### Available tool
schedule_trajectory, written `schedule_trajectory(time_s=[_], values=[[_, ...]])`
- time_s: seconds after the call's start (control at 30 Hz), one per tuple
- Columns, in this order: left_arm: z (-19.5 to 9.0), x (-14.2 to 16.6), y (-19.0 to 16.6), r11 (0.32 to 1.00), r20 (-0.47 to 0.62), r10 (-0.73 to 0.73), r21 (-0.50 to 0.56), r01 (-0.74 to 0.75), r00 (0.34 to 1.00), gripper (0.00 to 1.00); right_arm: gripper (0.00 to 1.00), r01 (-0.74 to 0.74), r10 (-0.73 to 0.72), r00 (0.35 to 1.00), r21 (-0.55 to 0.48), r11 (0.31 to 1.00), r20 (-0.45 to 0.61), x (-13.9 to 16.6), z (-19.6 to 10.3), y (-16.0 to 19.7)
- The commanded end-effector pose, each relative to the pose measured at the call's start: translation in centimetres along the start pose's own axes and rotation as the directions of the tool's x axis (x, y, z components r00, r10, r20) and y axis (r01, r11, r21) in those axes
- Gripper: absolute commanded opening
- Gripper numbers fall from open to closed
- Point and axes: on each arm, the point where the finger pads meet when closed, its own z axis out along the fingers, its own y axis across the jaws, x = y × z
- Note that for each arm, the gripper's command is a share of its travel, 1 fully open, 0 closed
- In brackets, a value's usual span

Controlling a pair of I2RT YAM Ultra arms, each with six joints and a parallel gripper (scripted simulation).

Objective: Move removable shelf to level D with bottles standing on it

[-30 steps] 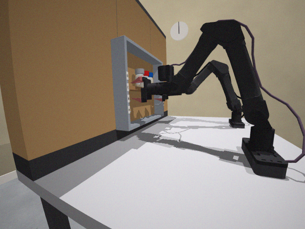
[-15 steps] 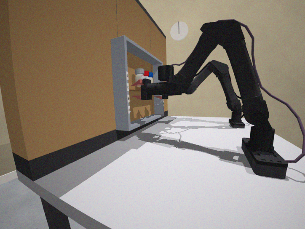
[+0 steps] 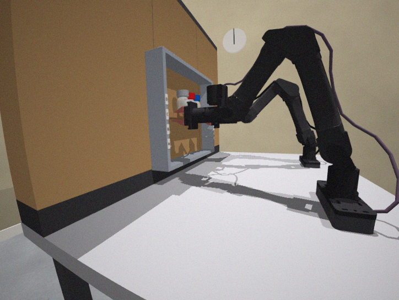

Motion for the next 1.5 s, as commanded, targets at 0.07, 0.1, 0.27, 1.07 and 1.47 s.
schedule_trajectory(time_s=[0.07, 0.1, 0.27, 1.07, 1.47], values=[[0.5, 0.3, 0.4, 1.000, -0.003, 0.001, 0.005, -0.001, 1.000, 0.20, 0.20, -0.011, 0.011, 1.000, -0.007, 1.000, -0.002, 0.2, 0.4, -0.3], [0.5, 0.3, 0.4, 1.000, -0.003, 0.001, 0.005, -0.001, 1.000, 0.18, 0.18, -0.011, 0.011, 1.000, -0.007, 1.000, -0.002, 0.2, 0.4, -0.3], [0.5, 0.3, 0.4, 1.000, -0.003, 0.001, 0.005, -0.001, 1.000, 0.07, 0.07, -0.011, 0.011, 1.000, -0.007, 1.000, -0.002, 0.2, 0.4, -0.3], [0.5, 0.3, 0.9, 1.000, -0.003, 0.001, 0.005, -0.001, 1.000, 0.00, 0.00, -0.011, 0.011, 1.000, -0.007, 1.000, -0.002, 0.2, 0.4, -0.9], [0.5, 0.3, 1.5, 1.000, -0.003, 0.001, 0.005, -0.001, 1.000, 0.00, 0.00, -0.011, 0.011, 1.000, -0.007, 1.000, -0.002, 0.3, 0.4, -1.5]])
